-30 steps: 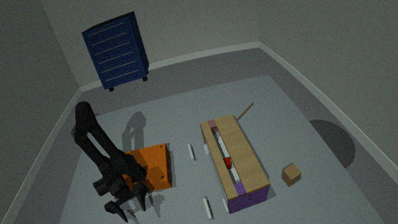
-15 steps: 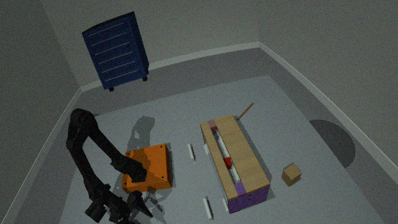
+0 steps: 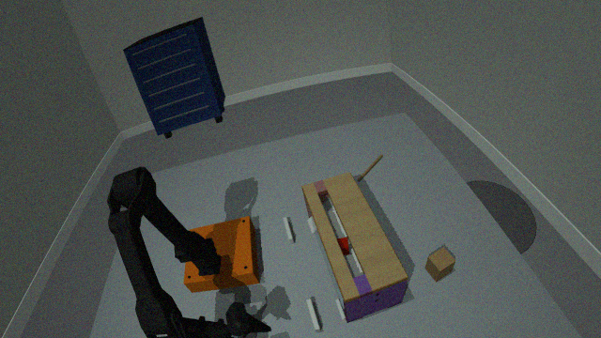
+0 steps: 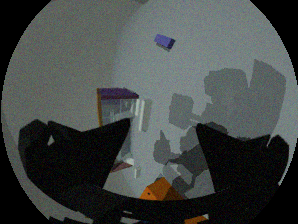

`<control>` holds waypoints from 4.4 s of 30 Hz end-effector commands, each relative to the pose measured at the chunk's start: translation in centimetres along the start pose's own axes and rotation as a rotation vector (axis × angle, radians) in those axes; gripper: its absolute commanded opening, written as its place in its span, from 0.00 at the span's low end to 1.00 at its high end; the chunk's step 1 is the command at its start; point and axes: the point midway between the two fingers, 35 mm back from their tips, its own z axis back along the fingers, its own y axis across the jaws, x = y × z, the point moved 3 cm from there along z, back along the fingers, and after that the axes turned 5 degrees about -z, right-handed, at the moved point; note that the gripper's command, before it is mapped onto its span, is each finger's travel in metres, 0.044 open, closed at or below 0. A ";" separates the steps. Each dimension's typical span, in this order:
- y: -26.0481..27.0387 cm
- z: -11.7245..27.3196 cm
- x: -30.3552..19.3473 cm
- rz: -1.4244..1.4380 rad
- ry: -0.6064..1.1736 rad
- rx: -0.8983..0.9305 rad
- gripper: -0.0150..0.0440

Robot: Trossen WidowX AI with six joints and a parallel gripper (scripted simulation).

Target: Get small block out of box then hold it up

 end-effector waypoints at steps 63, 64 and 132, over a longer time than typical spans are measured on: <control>21.4 -13.6 -11.5 -0.254 0.293 -0.847 0.93; 21.3 -13.7 -11.5 -0.254 0.293 -0.847 0.93; 19.6 -15.5 -23.2 -0.256 0.307 -0.843 0.93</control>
